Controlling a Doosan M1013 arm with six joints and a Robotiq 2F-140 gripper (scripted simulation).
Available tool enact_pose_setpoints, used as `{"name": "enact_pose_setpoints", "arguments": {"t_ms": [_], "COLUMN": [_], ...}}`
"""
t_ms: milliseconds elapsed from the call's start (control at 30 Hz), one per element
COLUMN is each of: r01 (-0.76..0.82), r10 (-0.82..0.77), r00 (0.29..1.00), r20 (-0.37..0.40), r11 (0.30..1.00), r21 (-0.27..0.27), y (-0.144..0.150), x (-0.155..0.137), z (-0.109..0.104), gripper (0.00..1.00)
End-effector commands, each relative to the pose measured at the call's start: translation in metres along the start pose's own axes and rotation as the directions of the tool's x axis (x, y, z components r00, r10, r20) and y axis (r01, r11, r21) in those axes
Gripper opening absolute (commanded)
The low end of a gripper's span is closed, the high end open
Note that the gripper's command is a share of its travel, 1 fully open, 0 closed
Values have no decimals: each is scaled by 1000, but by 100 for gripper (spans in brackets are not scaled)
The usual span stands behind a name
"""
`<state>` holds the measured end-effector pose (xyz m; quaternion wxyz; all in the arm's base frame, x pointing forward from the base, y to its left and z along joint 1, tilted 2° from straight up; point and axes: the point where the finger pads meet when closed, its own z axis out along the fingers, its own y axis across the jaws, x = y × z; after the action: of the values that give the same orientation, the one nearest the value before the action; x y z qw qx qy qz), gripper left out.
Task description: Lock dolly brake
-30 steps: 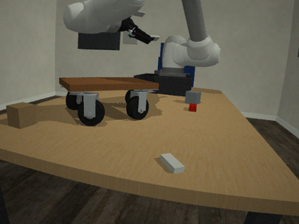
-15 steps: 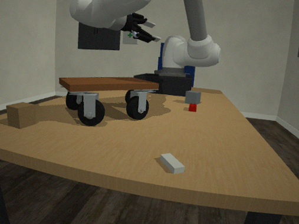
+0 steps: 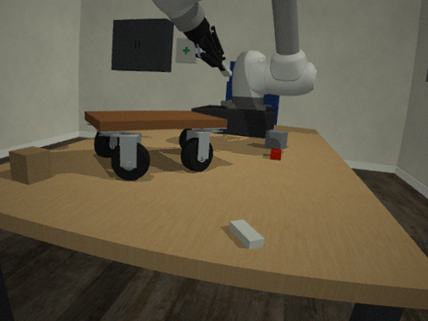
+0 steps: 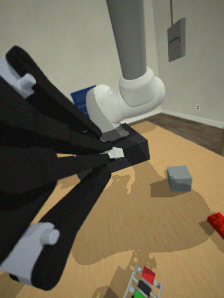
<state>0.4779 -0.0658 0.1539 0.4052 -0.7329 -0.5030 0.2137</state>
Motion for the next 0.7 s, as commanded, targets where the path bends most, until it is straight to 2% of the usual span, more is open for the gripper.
{"name": "enact_pose_setpoints", "arguments": {"t_ms": [0,33,67,100,133,167,200,267,300,367,400,433,467,533,600,633,667], "r01": [-143,-160,-160,-202,-217,-217,-256,-256,-304,-306,-341,-341,-369,-369,-409,-409,-422], "r10": [154,174,174,219,237,237,276,276,319,322,344,344,354,354,353,353,348], "r00": [988,984,984,976,972,972,961,961,945,944,931,931,920,920,904,904,898], "r20": [29,30,30,12,8,8,-22,-22,-70,-72,-121,-121,-168,-168,-244,-244,-269], "r11": [962,952,952,917,903,903,855,855,779,774,706,706,642,642,543,543,510], "r21": [-231,-260,-260,-344,-372,-372,-452,-452,-549,-554,-621,-621,-672,-672,-733,-733,-750], "y": [28,28,28,41,41,41,52,52,61,61,69,69,74,74,79,79,80], "x": [3,3,3,4,4,4,6,6,9,9,13,13,17,17,23,23,26], "z": [7,7,7,2,2,2,-6,-6,-15,-15,-26,-26,-36,-36,-54,-54,-60], "gripper": [0,0,0,0,0,0,0,0,0,0,0,0,0,0,0,0,0]}}
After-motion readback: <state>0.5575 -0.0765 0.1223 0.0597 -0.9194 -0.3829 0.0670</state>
